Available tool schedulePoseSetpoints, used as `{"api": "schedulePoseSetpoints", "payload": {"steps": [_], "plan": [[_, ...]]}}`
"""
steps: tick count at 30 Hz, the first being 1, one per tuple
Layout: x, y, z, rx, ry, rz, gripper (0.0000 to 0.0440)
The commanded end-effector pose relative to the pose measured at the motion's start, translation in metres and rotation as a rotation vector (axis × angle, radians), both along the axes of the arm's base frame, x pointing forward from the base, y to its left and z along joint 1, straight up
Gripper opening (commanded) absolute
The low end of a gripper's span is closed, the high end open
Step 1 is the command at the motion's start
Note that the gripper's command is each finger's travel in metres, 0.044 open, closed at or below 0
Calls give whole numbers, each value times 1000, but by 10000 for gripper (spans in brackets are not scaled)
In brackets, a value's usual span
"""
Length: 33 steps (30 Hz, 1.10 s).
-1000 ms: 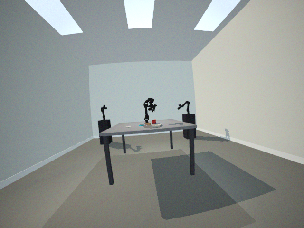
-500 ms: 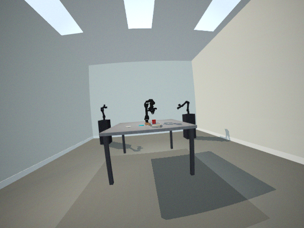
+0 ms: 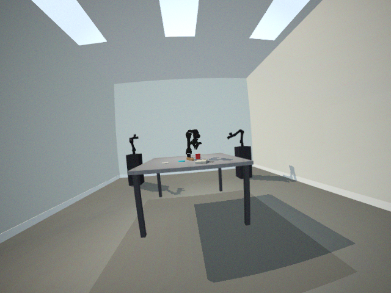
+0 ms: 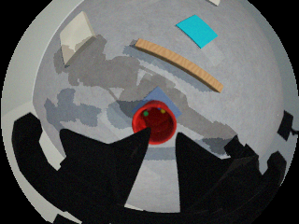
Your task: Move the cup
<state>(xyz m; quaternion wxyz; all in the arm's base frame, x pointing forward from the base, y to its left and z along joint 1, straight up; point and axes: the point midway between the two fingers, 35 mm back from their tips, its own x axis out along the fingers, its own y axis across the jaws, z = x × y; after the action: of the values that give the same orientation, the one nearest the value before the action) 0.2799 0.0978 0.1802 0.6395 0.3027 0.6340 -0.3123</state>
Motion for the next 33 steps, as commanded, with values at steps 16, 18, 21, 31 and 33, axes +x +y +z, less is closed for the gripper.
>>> {"api": "schedulePoseSetpoints", "payload": {"steps": [16, 18, 21, 31, 33], "plan": [[-10, -4, -56, -92, 121, -11, 151], [-11, -4, -62, -97, 130, -6, 152], [-12, -4, -70, -104, 141, 4, 154], [-19, -4, -101, -117, 177, 63, 156], [-20, -4, -108, -117, 184, 79, 154]]}}
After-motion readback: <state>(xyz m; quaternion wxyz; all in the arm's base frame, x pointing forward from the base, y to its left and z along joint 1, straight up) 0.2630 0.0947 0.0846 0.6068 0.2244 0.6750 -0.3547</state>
